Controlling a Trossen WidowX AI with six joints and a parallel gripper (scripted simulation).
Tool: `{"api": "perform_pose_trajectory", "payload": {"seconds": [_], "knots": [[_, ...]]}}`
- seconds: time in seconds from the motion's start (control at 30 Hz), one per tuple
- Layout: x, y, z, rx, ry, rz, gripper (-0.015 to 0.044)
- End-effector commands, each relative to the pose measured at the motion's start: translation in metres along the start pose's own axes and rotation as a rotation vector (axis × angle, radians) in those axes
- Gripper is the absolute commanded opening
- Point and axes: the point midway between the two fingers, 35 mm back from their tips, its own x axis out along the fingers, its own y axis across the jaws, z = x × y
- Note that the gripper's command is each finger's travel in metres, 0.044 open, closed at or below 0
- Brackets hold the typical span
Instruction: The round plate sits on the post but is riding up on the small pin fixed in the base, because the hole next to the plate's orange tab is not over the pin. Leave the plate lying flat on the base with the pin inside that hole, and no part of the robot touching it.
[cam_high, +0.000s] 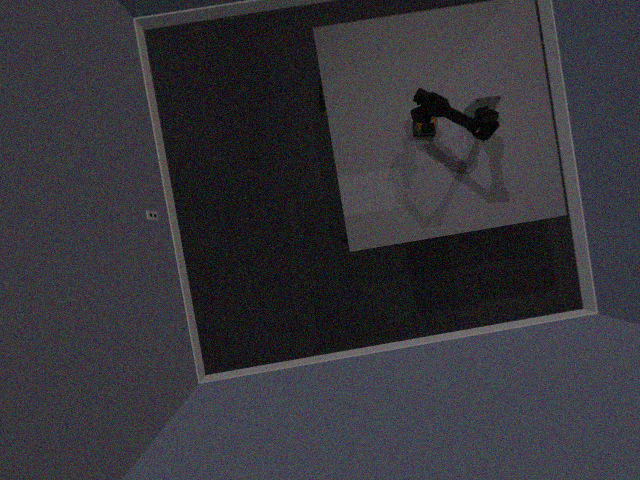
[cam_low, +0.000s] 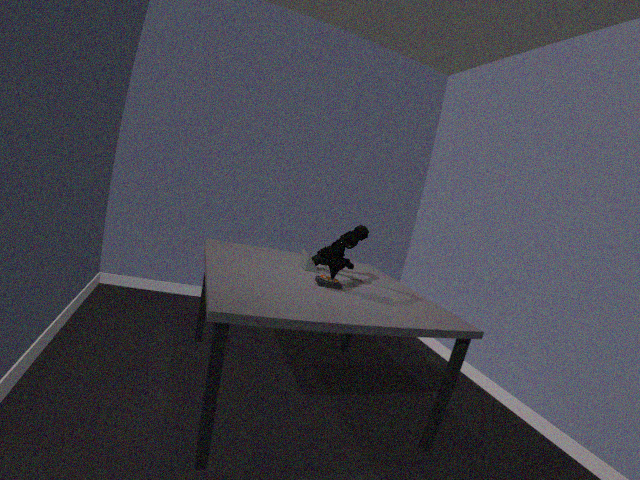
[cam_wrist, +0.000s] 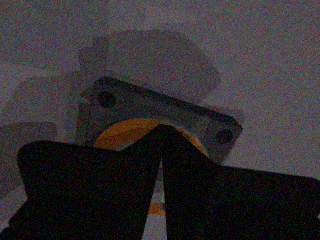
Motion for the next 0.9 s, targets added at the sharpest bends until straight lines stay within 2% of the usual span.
{"api": "perform_pose_trajectory", "payload": {"seconds": [0.0, 0.87], "knots": [[0.003, -0.002, 0.000, 0.003, -0.006, 0.001, 0.0000], [0.004, -0.035, -0.019, 0.003, -0.006, 0.000, 0.0000]]}}
